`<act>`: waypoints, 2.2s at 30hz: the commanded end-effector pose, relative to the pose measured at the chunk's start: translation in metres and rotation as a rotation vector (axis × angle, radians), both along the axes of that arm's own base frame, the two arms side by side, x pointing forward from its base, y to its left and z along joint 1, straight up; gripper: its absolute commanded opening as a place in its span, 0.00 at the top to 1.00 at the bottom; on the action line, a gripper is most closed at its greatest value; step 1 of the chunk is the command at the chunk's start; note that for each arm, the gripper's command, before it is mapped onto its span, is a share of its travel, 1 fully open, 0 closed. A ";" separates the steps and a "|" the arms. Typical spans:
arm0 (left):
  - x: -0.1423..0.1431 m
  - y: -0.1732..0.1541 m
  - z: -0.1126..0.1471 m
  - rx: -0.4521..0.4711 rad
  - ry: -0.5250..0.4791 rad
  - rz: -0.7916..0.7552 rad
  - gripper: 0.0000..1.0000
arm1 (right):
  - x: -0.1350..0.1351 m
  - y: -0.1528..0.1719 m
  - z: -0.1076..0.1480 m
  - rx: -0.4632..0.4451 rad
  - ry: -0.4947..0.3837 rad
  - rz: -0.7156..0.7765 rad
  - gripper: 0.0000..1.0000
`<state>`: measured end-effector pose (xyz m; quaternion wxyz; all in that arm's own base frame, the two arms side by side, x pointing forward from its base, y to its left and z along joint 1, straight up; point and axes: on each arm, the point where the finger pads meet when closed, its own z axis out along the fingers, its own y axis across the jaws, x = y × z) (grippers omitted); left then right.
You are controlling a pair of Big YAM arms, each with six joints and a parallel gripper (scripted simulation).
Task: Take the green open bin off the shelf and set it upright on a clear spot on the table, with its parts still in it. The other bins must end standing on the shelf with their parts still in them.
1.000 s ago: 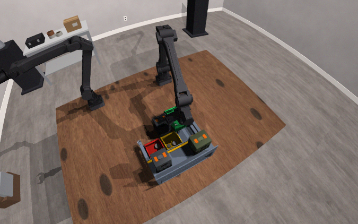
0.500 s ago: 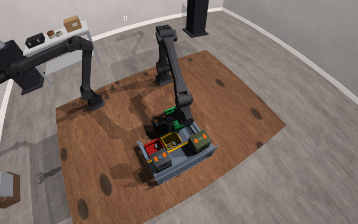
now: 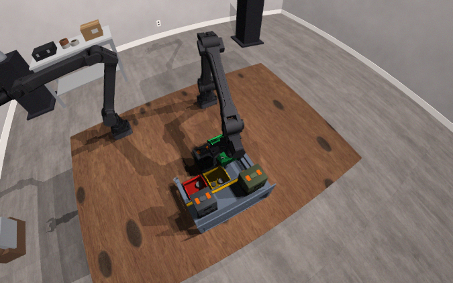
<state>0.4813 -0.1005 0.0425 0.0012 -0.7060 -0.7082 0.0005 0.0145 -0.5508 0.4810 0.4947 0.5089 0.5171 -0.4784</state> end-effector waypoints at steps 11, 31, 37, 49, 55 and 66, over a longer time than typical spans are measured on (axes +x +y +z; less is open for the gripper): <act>0.023 -0.011 0.031 -0.018 -0.067 -0.012 1.00 | -0.006 0.006 0.019 -0.053 0.008 -0.007 0.00; 0.024 -0.011 0.035 -0.020 -0.074 -0.011 1.00 | -0.006 0.006 0.019 -0.053 0.008 -0.007 0.00; 0.024 -0.011 0.036 -0.020 -0.076 -0.010 1.00 | -0.006 0.006 0.019 -0.053 0.008 -0.007 0.00; 0.025 -0.011 0.037 -0.021 -0.078 -0.010 1.00 | -0.006 0.006 0.019 -0.053 0.008 -0.007 0.00; 0.025 -0.011 0.037 -0.021 -0.078 -0.009 1.00 | -0.006 0.006 0.019 -0.053 0.008 -0.007 0.00; 0.025 -0.011 0.038 -0.021 -0.079 -0.009 1.00 | -0.006 0.006 0.019 -0.053 0.008 -0.007 0.00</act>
